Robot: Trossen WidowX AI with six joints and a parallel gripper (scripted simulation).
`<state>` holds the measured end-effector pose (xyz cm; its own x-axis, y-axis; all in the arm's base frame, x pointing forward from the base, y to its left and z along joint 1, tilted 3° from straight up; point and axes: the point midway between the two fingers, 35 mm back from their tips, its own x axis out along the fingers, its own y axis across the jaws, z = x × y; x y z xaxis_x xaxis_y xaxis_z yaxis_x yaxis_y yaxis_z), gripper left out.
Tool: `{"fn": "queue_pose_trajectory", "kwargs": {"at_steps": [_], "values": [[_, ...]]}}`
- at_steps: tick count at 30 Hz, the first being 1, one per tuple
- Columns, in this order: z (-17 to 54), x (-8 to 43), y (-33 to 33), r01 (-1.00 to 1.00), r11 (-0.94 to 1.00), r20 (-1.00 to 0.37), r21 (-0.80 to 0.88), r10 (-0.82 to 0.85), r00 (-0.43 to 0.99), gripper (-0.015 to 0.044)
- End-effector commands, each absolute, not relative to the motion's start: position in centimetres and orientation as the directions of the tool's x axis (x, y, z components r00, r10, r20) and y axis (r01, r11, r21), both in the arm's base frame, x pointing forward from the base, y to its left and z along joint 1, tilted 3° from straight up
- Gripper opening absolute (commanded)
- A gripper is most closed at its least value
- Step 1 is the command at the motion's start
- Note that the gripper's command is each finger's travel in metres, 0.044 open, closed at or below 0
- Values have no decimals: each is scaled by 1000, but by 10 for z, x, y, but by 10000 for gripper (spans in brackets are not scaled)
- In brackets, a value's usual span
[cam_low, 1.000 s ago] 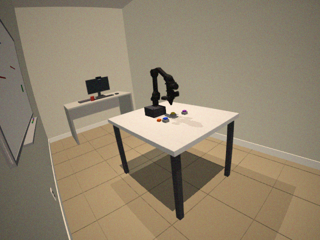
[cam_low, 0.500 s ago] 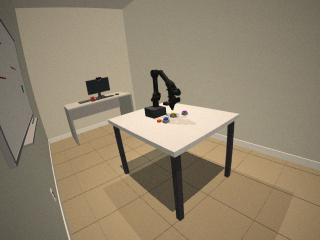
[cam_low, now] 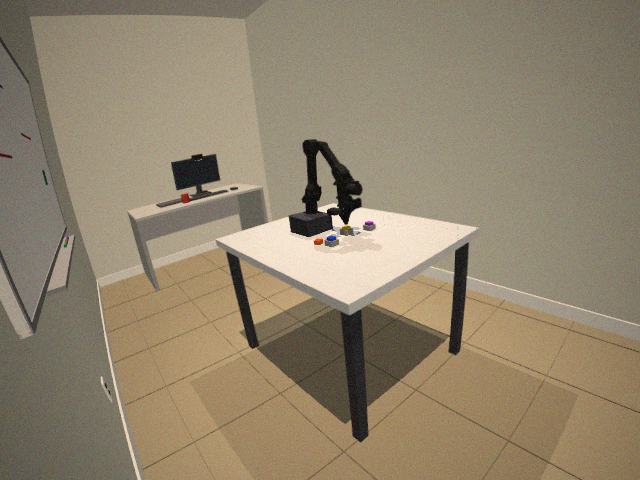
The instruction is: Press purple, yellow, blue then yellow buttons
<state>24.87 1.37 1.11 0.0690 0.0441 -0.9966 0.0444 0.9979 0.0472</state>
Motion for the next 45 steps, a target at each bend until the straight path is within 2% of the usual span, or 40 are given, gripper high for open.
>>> {"fn": "queue_pose_trajectory", "kwargs": {"at_steps": [1, 27, 31, 35, 38, 45], "values": [[3, 248, 13, 48, 998, -997, 43, 40, 63, 20], [-7, 248, 14, 48, 998, -997, 43, 40, 63, 20], [24, 246, 13, 48, 998, -997, 43, 40, 64, 20], [27, 246, 12, 48, 998, -997, 43, 40, 63, 20], [35, 253, 29, 48, 998, -997, 44, 41, 63, 99], [74, 264, 123, 48, 997, -997, 53, 50, 64, 282]]}}
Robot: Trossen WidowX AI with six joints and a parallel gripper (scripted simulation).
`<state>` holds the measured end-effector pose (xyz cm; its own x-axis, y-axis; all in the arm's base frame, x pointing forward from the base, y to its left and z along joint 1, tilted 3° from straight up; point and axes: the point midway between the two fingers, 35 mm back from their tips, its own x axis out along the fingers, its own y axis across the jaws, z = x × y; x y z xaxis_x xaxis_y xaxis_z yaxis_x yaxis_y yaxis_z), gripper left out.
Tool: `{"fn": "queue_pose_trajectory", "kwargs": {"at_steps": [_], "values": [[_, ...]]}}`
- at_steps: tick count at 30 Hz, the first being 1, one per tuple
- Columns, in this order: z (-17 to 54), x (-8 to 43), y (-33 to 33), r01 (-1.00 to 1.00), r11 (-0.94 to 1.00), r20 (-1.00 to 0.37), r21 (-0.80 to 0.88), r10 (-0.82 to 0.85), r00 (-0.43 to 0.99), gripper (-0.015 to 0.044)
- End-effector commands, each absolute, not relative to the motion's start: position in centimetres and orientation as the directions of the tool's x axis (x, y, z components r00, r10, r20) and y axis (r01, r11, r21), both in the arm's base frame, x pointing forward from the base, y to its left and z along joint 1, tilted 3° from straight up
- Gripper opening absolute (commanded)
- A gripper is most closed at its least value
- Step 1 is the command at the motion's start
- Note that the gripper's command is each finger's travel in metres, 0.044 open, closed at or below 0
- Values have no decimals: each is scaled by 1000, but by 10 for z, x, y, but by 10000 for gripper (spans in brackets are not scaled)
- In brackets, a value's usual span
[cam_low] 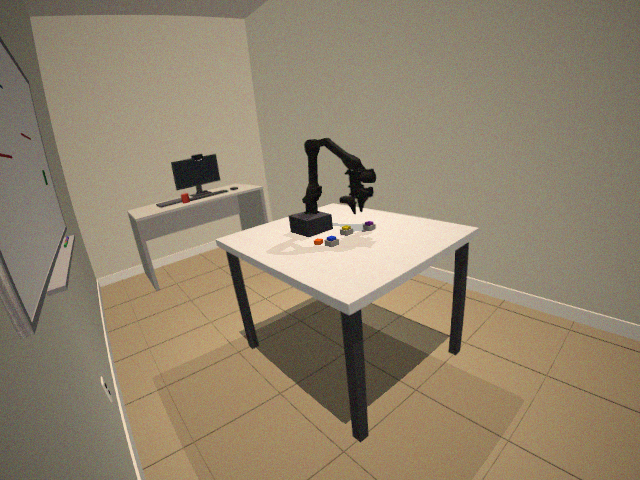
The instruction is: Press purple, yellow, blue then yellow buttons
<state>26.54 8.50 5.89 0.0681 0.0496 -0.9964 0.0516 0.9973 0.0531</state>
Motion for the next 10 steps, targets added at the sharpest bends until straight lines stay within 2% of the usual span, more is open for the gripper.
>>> {"fn": "queue_pose_trajectory", "kwargs": {"at_steps": [1, 5, 10], "values": [[79, 262, 138, 48, 997, -997, 55, 52, 64, 309], [98, 250, 184, 48, 997, -996, 61, 58, 64, 400], [99, 249, 186, 48, 997, -996, 61, 58, 64, 400]]}}
